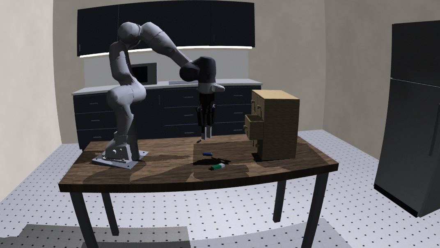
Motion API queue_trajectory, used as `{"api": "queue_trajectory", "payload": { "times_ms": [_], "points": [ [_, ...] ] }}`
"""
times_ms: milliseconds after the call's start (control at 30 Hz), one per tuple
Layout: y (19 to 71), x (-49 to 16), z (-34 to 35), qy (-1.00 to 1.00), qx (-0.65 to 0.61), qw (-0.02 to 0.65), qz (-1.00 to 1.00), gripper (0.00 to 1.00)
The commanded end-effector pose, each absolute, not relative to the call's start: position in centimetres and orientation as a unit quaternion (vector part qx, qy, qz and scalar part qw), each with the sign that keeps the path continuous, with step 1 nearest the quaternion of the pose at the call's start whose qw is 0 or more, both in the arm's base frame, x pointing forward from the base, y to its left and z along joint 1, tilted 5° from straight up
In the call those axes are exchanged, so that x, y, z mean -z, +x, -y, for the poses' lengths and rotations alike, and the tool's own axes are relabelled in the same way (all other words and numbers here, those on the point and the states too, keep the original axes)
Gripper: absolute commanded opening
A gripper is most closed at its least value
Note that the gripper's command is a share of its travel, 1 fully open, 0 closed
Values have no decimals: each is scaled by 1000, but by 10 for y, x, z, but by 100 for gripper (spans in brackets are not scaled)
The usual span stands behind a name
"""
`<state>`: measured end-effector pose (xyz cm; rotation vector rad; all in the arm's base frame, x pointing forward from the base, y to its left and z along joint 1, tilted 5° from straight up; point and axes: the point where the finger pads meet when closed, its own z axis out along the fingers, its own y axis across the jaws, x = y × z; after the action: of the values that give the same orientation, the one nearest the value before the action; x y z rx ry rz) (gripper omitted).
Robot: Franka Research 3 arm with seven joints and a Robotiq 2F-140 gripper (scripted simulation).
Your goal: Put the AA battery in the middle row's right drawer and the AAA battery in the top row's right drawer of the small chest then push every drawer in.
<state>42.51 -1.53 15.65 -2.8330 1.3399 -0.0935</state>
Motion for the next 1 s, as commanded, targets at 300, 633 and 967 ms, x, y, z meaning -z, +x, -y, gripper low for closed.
{"api": "queue_trajectory", "payload": {
  "times_ms": [300, 633, 967],
  "points": [
    [431, -145, 10, -959, 39, -2, -279, 20],
    [432, -136, 4, -977, 40, -4, -208, 20],
    [432, -134, 2, -981, 40, -4, -188, 17]
  ]
}}
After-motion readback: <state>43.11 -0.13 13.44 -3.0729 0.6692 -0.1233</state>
